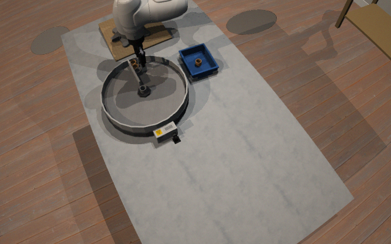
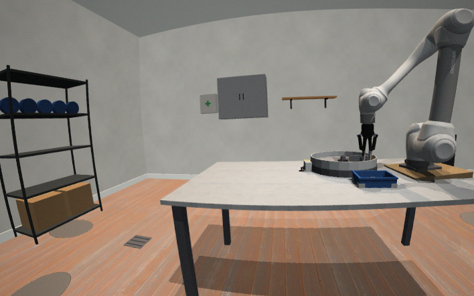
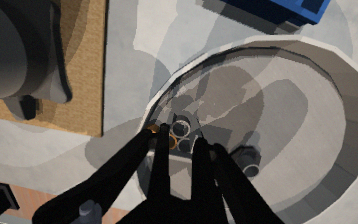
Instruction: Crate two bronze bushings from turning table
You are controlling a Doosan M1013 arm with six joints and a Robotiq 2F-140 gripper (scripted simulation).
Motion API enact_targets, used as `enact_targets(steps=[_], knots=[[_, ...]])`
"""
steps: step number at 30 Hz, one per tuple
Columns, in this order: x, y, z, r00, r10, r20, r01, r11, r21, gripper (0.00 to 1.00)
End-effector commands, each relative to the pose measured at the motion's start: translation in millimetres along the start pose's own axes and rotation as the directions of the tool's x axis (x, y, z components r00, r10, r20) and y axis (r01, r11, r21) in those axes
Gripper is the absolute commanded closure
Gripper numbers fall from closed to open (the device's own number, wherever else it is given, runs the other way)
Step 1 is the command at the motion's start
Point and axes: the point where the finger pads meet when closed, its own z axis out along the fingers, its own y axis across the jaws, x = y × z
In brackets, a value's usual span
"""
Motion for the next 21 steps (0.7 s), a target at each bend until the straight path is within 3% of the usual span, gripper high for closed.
enact_targets(steps=[1, 12, 21], knots=[[0, 0, 0, 1.0, 0.0, 0.0, 0.0, 1.0, 0.0, 1.0], [0, 0, -10, 1.0, 0.0, 0.0, 0.0, 1.0, 0.0, 1.0], [0, 0, -51, 1.0, 0.0, 0.0, 0.0, 1.0, 0.0, 1.0]])
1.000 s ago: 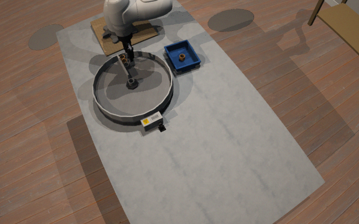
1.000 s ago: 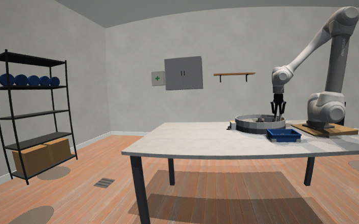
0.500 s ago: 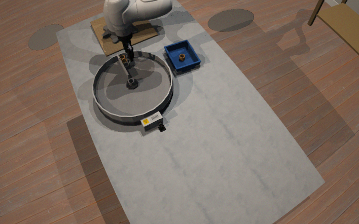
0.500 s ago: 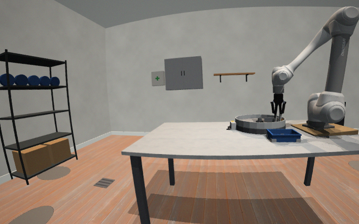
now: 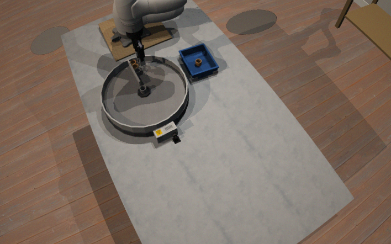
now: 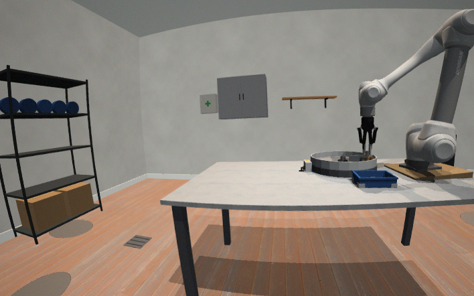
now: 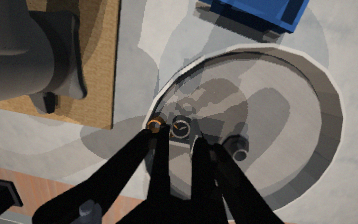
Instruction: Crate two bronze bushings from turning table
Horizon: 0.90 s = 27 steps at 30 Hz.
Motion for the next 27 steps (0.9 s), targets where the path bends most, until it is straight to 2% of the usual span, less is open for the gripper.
enact_targets(steps=[1, 6, 27], knots=[[0, 0, -12, 1.0, 0.0, 0.0, 0.0, 1.0, 0.0, 1.0], [0, 0, -24, 1.0, 0.0, 0.0, 0.0, 1.0, 0.0, 1.0], [0, 0, -25, 1.0, 0.0, 0.0, 0.0, 1.0, 0.0, 1.0]])
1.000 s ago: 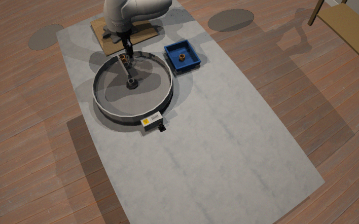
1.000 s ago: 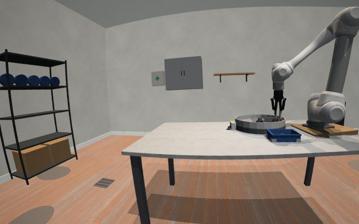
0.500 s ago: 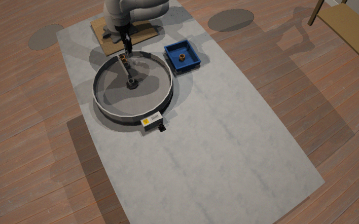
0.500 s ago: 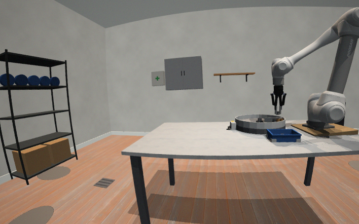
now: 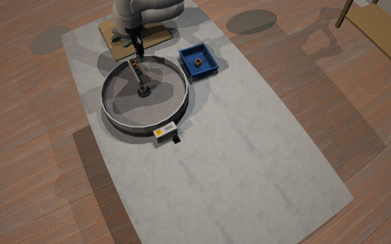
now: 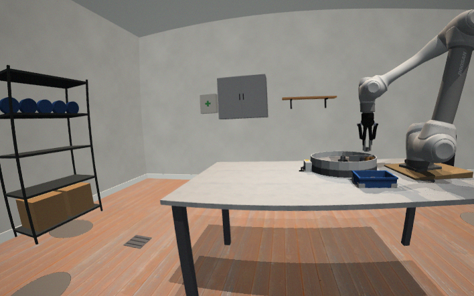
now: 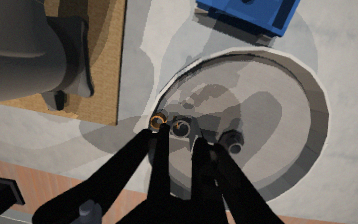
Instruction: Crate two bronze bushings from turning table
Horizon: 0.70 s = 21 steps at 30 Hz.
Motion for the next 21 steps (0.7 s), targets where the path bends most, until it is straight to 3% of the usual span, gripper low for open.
enact_targets(steps=[1, 21], knots=[[0.0, 0.0, 0.0, 1.0, 0.0, 0.0, 0.0, 1.0, 0.0, 1.0], [-0.8, 2.3, 0.0, 1.0, 0.0, 0.0, 0.0, 1.0, 0.0, 1.0]])
